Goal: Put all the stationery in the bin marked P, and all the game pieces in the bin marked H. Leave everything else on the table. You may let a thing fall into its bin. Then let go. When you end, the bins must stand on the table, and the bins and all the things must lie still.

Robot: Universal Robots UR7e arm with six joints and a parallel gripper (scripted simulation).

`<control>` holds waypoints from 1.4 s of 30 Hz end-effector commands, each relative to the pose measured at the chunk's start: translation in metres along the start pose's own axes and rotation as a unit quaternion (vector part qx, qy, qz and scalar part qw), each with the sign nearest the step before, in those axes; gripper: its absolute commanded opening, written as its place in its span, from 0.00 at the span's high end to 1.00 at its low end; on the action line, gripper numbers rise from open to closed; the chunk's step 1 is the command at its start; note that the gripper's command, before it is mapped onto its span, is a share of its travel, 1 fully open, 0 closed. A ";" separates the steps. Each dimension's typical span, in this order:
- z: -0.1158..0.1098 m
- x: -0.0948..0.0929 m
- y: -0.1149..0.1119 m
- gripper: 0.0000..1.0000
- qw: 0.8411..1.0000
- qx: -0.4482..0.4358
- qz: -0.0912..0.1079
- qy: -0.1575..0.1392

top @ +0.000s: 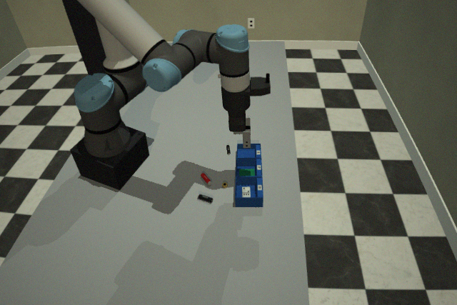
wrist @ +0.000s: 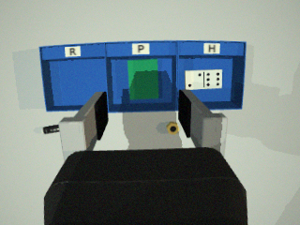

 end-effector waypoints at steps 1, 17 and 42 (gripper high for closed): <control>0.000 0.023 0.001 0.00 1.000 -0.001 0.000 -0.003; -0.002 0.043 0.001 0.00 1.000 -0.001 0.001 -0.006; -0.001 0.043 0.000 0.00 1.000 0.000 0.001 -0.005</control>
Point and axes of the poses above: the point where the finger pads meet when closed, its own x axis back along the fingers, its own y axis across the jaws, z = x × y, the point moved 4 cm from there along x, back along the fingers, and after that the axes turned 15 degrees about -x, right-handed, at the moved point
